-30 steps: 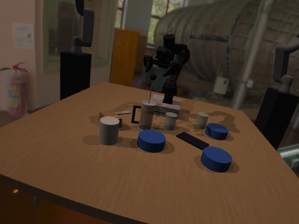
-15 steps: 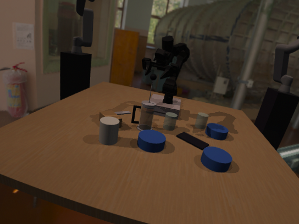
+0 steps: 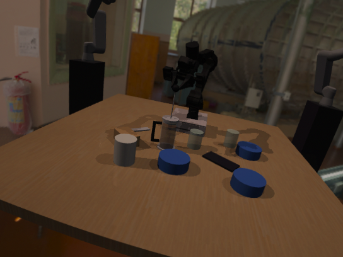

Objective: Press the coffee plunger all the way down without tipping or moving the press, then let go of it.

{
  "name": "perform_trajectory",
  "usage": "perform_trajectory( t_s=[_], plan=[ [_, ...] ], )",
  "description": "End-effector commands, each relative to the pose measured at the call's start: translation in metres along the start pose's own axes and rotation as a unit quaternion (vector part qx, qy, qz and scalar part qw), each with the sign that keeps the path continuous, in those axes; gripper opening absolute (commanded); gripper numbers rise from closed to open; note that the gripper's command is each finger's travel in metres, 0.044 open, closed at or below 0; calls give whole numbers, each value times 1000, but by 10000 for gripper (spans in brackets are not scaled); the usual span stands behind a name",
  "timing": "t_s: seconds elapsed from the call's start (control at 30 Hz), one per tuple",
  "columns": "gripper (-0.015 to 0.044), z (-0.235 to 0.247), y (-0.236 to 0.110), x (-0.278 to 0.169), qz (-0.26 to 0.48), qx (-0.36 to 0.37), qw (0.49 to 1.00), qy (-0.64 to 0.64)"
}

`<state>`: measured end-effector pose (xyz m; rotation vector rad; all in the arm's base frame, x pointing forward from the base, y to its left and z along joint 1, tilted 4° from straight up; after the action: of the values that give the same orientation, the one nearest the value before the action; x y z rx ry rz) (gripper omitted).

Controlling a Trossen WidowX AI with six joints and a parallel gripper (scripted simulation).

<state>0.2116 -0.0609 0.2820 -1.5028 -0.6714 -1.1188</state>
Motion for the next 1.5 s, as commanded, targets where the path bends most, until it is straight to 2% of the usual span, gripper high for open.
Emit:
perform_trajectory(
  t_s=[0.0,1.47],
  plan=[
    [121,0,0,0,0,1,1000,-2],
    [121,-2,45,-52,-1,1,1000,-2]
  ],
)
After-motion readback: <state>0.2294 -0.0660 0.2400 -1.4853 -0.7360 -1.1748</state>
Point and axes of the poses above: the point midway between the two fingers, 35 mm back from their tips, its own y axis out along the fingers, its own z axis across the jaws, x = y × z, the point moved 8 cm from there along -y, back along the fingers, and after that the axes turned 2 degrees about y, right-handed, at the moved point
